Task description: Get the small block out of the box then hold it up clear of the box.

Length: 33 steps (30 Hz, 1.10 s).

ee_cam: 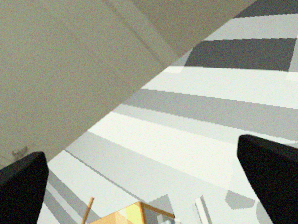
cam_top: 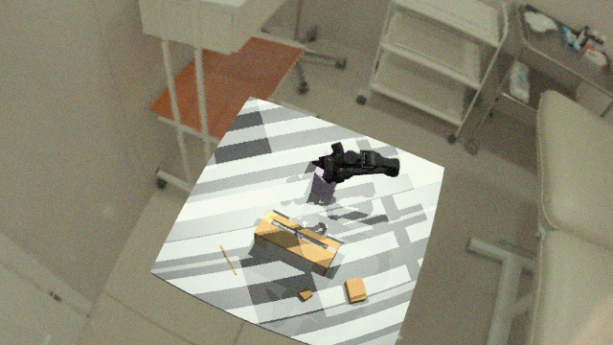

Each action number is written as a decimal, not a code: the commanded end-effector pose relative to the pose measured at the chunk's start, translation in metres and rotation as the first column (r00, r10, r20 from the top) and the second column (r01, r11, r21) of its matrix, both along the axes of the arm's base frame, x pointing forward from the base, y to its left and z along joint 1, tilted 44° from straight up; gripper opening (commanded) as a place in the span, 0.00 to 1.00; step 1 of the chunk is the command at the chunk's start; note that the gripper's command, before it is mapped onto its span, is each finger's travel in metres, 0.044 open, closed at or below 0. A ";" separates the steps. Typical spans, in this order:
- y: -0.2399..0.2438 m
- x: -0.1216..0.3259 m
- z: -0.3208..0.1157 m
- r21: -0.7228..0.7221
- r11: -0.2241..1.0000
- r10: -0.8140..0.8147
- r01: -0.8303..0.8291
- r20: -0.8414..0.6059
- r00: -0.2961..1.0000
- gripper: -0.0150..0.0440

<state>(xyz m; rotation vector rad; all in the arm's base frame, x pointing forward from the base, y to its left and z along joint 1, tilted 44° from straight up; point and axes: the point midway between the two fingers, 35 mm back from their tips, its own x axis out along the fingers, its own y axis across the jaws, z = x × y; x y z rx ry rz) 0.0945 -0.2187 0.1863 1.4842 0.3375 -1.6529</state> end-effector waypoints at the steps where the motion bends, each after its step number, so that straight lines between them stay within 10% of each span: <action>1: 0.003 0.043 -0.029 0.233 0.952 0.196 -0.197 0.027 0.980 0.93; 12: 0.035 0.131 -0.098 0.661 0.568 0.425 -0.491 0.275 0.863 0.93; 24: 0.091 0.199 -0.179 0.819 0.087 0.286 -0.567 0.524 0.802 0.93; 33: 0.097 0.206 -0.187 0.819 0.046 0.249 -0.571 0.545 0.801 0.93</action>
